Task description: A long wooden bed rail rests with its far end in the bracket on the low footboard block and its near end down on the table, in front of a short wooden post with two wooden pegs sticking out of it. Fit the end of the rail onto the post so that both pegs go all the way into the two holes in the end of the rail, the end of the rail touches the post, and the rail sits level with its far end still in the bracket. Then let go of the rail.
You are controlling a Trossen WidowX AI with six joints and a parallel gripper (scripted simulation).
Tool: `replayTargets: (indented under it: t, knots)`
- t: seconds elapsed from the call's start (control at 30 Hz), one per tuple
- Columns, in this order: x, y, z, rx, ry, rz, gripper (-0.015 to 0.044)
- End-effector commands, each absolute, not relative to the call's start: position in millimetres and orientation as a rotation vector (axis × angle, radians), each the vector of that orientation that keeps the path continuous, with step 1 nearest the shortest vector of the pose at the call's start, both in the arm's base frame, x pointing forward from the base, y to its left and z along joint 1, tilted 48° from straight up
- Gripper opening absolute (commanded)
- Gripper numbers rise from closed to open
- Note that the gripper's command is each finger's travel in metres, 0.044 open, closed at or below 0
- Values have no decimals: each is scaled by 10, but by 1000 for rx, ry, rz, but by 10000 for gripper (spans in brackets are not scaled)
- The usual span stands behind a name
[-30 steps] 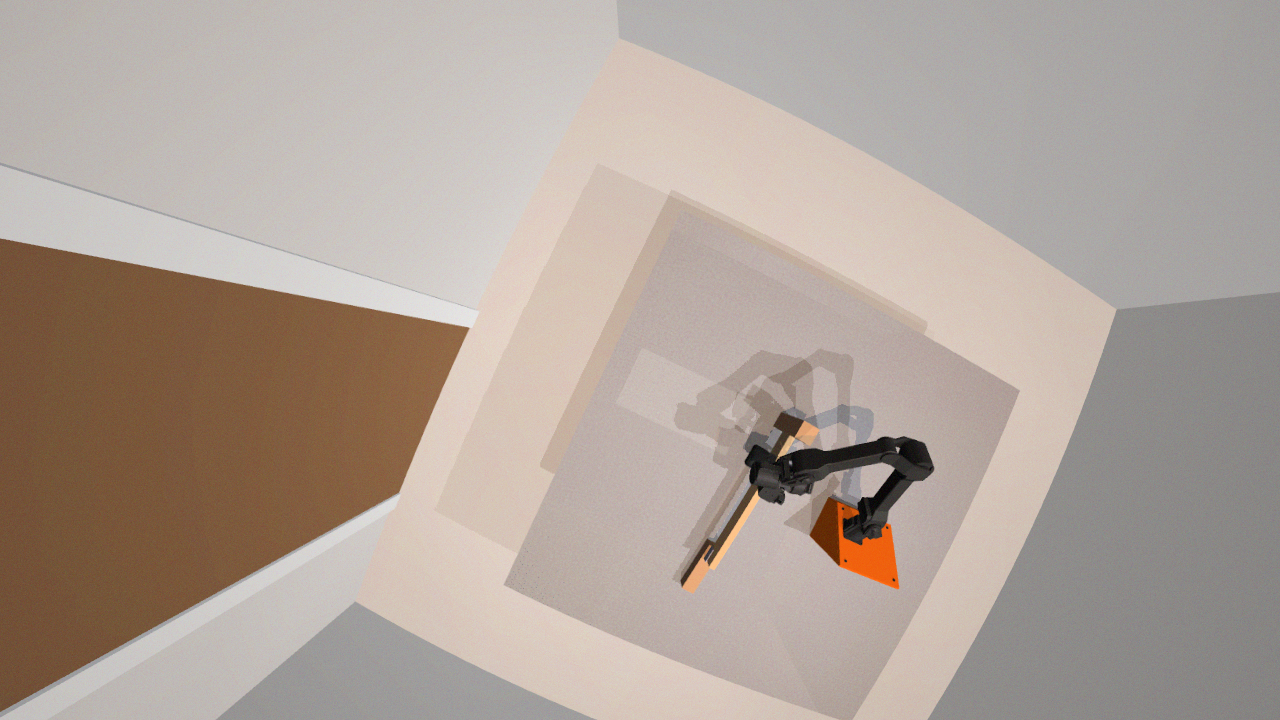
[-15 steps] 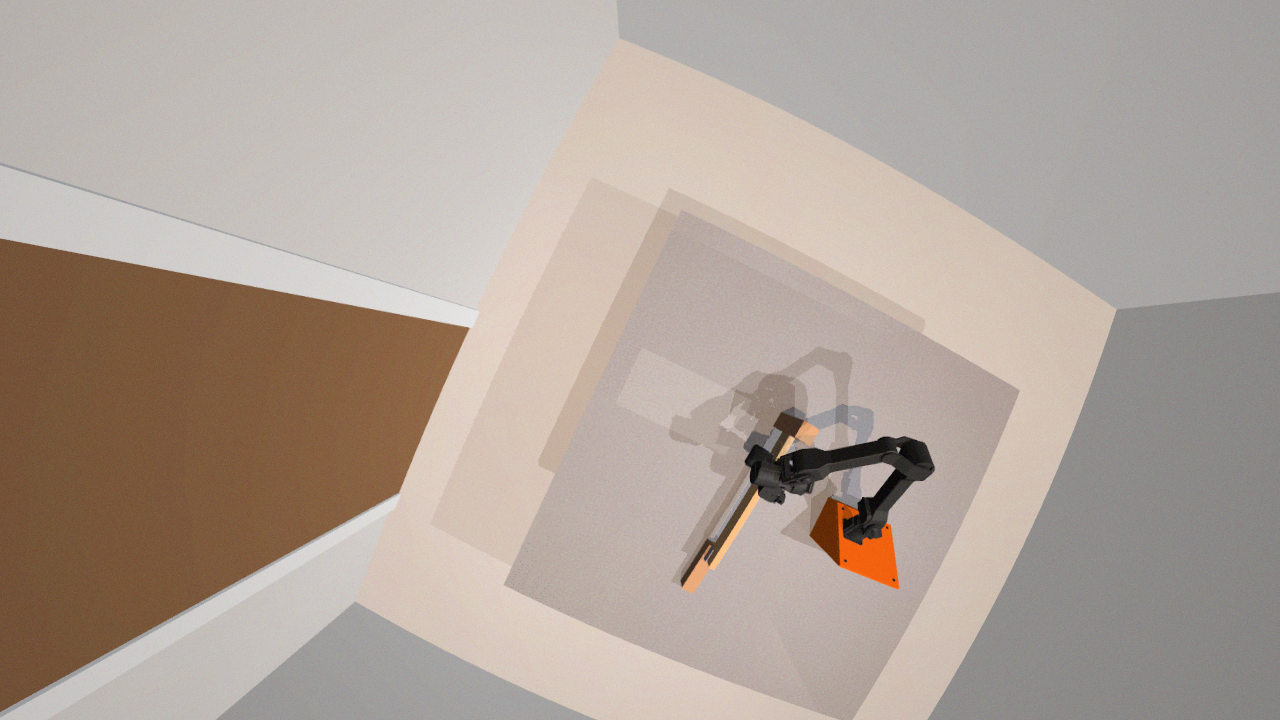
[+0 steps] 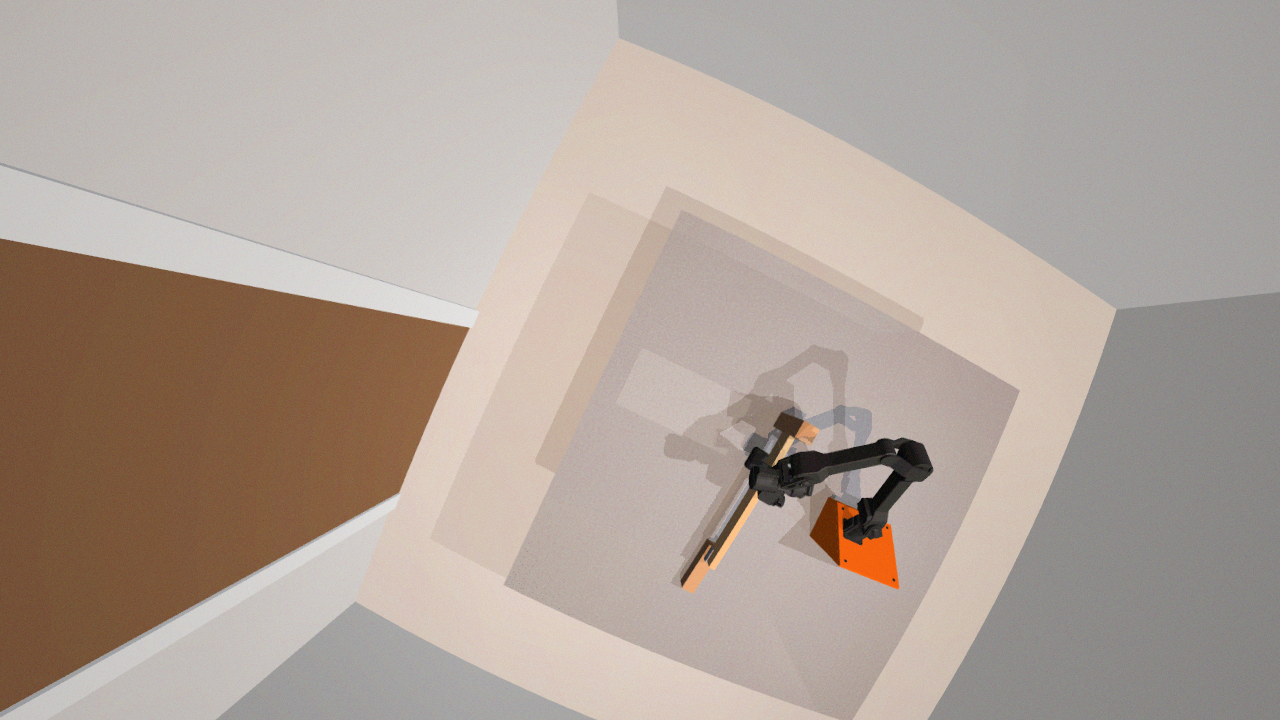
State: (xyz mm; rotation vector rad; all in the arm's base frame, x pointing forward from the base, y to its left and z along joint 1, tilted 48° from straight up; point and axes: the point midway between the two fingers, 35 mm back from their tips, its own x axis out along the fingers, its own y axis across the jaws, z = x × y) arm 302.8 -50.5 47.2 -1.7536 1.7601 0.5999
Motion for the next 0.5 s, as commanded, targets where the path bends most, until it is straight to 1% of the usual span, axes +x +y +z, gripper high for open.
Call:
replayTargets:
  t: [0.0, 0.47]
  knots:
    - [3048, -196, 448, -1762, 1749, 604, 440]
    - [3047, -172, 447, -1763, 1749, 604, 440]
